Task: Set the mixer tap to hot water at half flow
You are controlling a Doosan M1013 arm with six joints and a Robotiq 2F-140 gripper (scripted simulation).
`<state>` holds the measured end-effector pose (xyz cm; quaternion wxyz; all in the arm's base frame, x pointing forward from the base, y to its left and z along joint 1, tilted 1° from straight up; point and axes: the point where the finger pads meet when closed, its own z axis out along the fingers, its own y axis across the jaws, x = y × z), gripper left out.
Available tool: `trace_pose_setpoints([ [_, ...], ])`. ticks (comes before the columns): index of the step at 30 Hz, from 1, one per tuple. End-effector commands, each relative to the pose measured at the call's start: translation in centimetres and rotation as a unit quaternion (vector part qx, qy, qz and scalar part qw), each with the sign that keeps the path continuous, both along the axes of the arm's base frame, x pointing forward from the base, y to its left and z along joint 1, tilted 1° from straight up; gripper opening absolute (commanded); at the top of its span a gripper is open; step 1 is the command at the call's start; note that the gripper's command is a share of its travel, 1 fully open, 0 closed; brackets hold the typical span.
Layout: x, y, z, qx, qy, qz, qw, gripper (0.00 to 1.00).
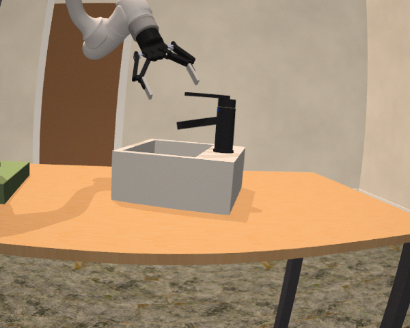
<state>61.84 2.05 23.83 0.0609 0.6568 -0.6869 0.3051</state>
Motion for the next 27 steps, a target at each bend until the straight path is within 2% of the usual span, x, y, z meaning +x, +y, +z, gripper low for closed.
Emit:
trace_pose_setpoints([
  [1,0.0,0.0,0.0,0.0,0.0,0.0,1.0,1.0],
  [19,0.0,-0.2,0.0,0.003,-0.001,-0.008,1.0,1.0],
  [22,-0.1,-2.6,0.4,0.041,-0.007,-0.089,0.995,1.0],
  [23,-0.2,-3.9,0.7,0.063,-0.01,-0.138,0.988,1.0],
  [25,-0.3,-6.9,1.5,0.083,-0.014,-0.179,0.98,1.0],
  [27,-0.3,-6.9,1.5,0.104,-0.018,-0.225,0.969,1.0],
])
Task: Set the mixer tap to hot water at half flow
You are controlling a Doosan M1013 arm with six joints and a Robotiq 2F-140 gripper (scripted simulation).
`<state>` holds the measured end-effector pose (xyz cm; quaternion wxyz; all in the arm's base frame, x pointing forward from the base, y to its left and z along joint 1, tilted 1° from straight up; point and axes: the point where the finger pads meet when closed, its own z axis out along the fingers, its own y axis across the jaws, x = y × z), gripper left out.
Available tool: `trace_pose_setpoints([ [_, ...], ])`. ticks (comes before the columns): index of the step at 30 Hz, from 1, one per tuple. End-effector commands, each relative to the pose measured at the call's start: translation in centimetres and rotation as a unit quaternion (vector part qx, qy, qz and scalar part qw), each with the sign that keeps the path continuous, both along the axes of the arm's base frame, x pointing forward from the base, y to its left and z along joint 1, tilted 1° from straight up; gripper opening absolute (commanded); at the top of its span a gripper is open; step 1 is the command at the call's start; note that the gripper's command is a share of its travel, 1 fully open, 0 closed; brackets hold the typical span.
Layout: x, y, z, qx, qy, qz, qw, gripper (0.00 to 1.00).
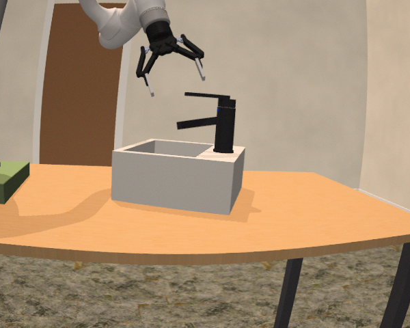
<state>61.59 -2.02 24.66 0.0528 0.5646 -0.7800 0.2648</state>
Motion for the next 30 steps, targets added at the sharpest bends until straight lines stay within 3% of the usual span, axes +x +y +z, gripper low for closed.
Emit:
trace_pose_setpoints([
  [1,-0.1,-4.3,1.3,0.06,-0.008,-0.125,0.99,1.0],
  [5,-0.1,-5.7,2.0,0.107,-0.016,-0.221,0.969,1.0],
  [7,-0.1,-5.7,2.0,0.107,-0.016,-0.221,0.969,1.0],
  [8,0.0,-7.0,2.8,0.141,-0.021,-0.289,0.947,1.0],
  [13,0.4,-9.2,4.6,0.194,-0.028,-0.389,0.9,1.0],
  [20,1.0,-11.4,7.0,0.272,-0.035,-0.525,0.806,1.0],
  [26,1.0,-11.5,7.1,0.275,-0.035,-0.53,0.802,1.0],
  [27,1.0,-11.5,7.1,0.275,-0.035,-0.53,0.802,0.0],
  [30,1.0,-11.5,7.1,0.275,-0.035,-0.53,0.802,0.0],
])
